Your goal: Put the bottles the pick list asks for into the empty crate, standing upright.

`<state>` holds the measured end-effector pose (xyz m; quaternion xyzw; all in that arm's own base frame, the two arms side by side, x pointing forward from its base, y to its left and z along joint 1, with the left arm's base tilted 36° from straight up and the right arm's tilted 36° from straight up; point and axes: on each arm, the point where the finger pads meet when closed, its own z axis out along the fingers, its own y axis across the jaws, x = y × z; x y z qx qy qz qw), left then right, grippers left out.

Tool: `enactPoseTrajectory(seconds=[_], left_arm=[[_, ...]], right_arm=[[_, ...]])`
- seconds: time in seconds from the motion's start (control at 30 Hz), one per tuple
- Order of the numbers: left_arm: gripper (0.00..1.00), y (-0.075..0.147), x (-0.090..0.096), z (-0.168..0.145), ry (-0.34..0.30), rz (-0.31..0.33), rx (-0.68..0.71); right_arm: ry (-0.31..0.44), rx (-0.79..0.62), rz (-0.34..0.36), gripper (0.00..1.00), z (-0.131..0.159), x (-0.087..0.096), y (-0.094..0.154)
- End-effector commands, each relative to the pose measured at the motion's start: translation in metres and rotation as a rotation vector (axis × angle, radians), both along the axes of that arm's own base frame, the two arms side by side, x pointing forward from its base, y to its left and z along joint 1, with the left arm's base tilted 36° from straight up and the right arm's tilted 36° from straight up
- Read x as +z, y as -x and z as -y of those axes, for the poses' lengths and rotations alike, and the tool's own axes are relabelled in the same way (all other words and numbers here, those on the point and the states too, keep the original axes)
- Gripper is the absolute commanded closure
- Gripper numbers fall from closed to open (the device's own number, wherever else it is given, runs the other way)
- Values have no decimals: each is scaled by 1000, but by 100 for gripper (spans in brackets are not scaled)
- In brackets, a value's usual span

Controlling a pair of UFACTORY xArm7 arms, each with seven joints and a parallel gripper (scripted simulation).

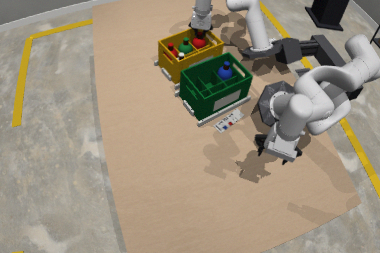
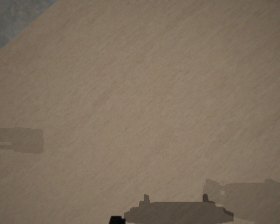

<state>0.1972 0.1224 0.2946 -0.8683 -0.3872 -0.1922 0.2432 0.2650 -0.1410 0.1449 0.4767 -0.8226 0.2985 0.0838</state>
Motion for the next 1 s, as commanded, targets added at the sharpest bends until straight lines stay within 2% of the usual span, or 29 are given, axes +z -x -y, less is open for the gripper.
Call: enactPoseTrajectory(seconds=[0.0,0.7,0.97], left_arm=[[0,0,1,0,-1,3,-1],[0,0,1,0,-1,3,-1],[0,0,1,0,-1,3,-1]], right_arm=[[1,1,2,100,0,1,0],[1,1,2,100,0,1,0],[1,1,2,100,-8,12,1]])
